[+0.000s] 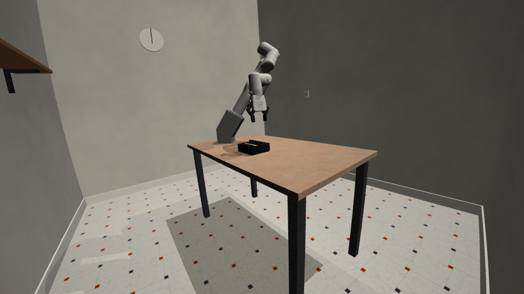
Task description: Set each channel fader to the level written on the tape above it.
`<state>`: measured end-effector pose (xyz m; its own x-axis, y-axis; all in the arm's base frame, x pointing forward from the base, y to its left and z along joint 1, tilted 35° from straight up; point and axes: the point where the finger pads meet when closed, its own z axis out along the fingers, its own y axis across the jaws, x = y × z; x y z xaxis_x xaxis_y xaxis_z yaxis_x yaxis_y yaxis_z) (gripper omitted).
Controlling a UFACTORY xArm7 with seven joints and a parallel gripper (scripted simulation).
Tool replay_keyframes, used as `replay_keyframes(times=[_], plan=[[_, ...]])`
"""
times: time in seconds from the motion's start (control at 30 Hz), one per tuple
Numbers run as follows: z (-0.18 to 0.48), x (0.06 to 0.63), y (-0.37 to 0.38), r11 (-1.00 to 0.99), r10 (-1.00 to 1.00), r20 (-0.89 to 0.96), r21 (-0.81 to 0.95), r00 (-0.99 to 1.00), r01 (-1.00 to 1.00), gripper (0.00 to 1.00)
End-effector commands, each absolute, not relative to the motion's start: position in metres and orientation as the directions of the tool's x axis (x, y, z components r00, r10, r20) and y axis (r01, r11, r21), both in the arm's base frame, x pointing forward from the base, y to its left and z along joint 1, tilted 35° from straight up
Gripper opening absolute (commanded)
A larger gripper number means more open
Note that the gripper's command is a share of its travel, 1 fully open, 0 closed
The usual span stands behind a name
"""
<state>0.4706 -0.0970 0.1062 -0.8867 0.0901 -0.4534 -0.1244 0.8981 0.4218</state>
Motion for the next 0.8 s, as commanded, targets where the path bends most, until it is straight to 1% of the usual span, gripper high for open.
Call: replay_keyframes(times=[0.0, 0.17, 0.23, 0.57, 0.63, 0.77], plan=[[0.101, 0.466, -0.101, 0.9, 0.075, -0.447, 0.415, -0.891, -0.132, 1.0], [0.101, 0.466, -0.101, 0.9, 0.075, -0.447, 0.415, -0.891, -0.132, 1.0], [0.08, 0.444, -0.107, 0.897, 0.044, -0.41, 0.417, -0.911, -0.144, 1.0], [0.08, 0.444, -0.107, 0.897, 0.044, -0.41, 0.417, -0.911, -0.144, 1.0], [0.07, 0.432, -0.109, 0.895, 0.028, -0.391, 0.419, -0.92, -0.151, 1.0], [0.07, 0.432, -0.109, 0.895, 0.028, -0.391, 0.419, -0.92, -0.151, 1.0]])
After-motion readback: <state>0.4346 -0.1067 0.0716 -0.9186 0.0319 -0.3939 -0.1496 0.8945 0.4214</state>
